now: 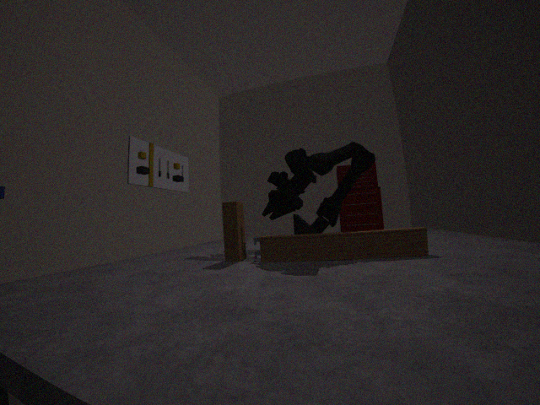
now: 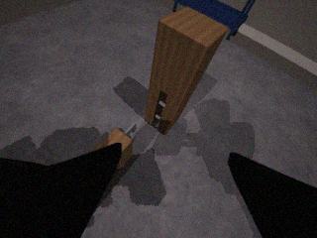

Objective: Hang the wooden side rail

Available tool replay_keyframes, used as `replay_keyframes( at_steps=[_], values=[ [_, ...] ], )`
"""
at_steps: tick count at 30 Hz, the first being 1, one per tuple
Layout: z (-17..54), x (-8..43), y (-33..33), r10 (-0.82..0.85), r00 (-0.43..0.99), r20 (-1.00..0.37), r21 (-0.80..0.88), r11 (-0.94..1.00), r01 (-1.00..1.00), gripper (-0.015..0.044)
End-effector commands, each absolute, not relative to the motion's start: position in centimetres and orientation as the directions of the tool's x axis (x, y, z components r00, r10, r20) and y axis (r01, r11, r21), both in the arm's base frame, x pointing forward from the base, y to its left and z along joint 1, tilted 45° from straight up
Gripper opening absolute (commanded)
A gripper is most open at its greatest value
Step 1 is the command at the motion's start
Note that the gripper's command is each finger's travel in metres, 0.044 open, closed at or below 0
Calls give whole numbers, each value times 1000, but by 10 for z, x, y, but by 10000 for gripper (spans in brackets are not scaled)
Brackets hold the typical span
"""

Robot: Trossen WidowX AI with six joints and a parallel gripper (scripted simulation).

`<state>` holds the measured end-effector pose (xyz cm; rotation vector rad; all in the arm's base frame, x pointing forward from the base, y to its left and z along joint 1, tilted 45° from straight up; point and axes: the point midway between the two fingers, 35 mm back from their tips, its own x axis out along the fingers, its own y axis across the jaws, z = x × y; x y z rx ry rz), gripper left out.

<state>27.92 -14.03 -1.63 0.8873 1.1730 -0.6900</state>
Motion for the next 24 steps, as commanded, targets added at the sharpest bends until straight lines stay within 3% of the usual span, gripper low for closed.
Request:
replay_keyframes(
  at_steps=[1, 7, 12, 17, 24],
  values=[
    [-13, 290, -139, 61, 235, -970, 211, 691, 691, 440],
    [-8, 304, -134, 198, 167, -966, 238, 931, 275, 440],
    [-2, 314, -129, 310, 114, -944, 296, 947, -124, 440],
    [6, 323, -124, 417, 65, -907, 334, 802, -495, 440],
    [20, 336, -117, 557, 9, -830, 271, 417, -868, 440]
  ],
)
